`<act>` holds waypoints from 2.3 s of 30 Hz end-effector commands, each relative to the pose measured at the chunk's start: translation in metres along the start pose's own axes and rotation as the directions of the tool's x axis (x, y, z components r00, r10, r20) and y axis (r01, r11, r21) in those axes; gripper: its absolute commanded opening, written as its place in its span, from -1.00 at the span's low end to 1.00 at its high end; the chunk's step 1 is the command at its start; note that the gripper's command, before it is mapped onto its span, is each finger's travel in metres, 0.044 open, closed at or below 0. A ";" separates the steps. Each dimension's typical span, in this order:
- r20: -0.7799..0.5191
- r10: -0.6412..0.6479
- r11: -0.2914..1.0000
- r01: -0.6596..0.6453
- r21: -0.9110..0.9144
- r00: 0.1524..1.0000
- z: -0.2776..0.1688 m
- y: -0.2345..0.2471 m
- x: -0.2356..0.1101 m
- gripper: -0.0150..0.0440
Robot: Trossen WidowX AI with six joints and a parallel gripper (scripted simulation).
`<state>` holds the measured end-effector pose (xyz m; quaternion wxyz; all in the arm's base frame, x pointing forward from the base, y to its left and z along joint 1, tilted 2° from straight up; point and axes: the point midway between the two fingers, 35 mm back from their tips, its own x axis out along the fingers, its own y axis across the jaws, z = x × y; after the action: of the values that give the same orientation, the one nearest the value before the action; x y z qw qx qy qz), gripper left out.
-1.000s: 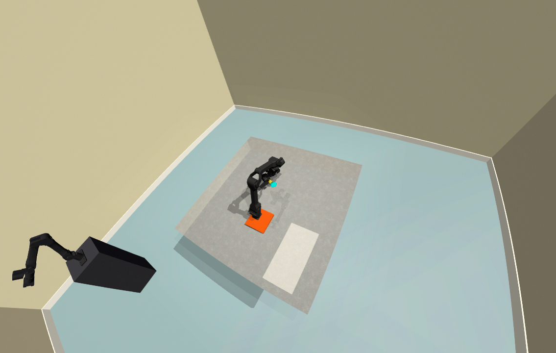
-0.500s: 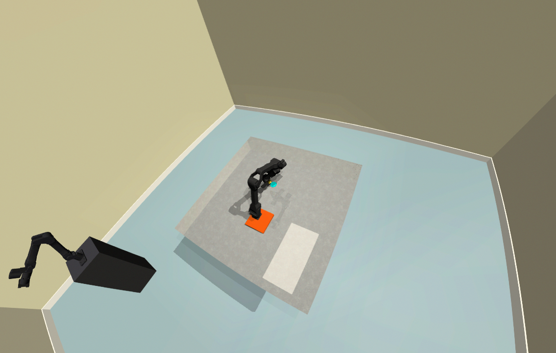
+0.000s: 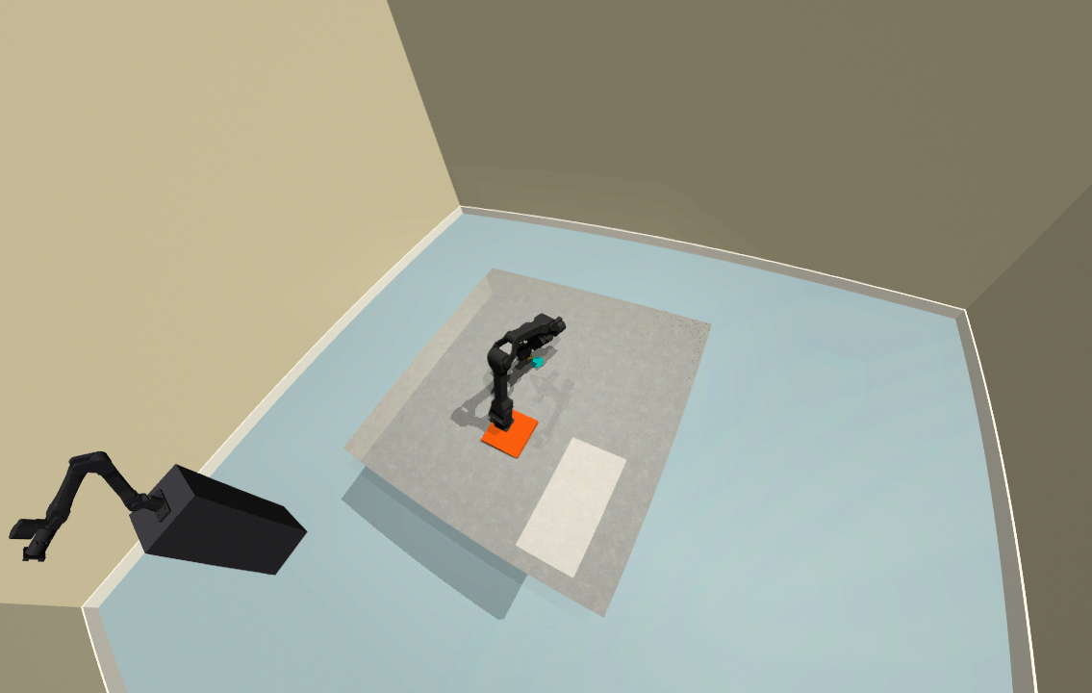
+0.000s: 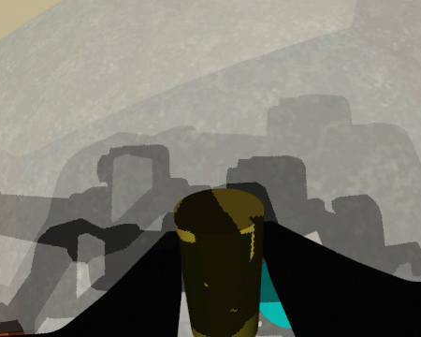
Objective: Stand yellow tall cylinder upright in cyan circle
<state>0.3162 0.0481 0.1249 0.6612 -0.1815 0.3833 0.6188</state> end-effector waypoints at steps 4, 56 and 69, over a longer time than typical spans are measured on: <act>0.052 0.000 1.000 0.000 -0.008 0.999 0.000 0.000 0.000 -0.14; 0.417 -0.077 0.993 0.107 -0.049 0.906 -0.002 -0.003 -0.015 -0.14; 0.498 -0.112 0.987 0.156 -0.047 0.860 -0.003 -0.005 -0.021 -0.14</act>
<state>0.3208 0.0319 0.1370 0.7652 -0.0765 0.1716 0.6158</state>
